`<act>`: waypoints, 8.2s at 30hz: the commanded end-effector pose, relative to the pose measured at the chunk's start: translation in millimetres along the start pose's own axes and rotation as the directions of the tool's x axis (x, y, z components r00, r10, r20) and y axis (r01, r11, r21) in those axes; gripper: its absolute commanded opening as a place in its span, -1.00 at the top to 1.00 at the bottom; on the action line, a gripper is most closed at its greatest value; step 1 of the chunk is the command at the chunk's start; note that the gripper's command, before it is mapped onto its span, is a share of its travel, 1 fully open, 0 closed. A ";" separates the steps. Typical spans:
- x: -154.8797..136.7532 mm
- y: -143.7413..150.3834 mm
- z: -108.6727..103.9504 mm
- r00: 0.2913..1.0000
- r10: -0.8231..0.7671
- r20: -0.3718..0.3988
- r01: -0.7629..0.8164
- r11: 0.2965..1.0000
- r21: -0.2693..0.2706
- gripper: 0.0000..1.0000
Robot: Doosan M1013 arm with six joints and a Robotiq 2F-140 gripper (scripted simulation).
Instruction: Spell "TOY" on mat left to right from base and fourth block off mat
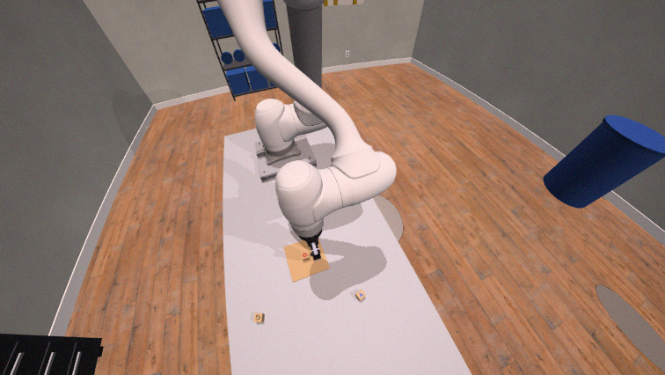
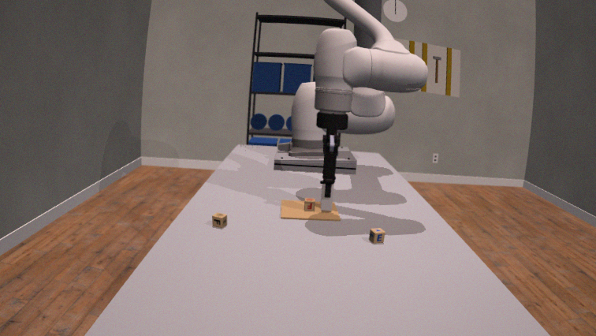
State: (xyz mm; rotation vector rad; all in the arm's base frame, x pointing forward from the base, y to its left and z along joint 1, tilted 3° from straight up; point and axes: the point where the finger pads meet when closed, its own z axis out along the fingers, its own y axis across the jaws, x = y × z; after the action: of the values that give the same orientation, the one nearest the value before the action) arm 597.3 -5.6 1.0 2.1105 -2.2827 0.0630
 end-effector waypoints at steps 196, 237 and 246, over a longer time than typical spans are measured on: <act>-105.4 -187.3 -23.3 0.953 -0.303 -0.001 0.303 0.953 -0.005 0.26; -105.4 -187.3 -21.0 0.953 -0.303 -0.001 0.303 0.953 -0.005 0.26; -105.4 -187.3 -21.0 0.953 -0.303 -0.001 0.303 0.953 -0.005 0.26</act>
State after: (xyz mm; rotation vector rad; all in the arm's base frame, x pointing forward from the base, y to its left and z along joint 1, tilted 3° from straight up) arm 794.0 86.8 23.7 2.4275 -1.9310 0.0562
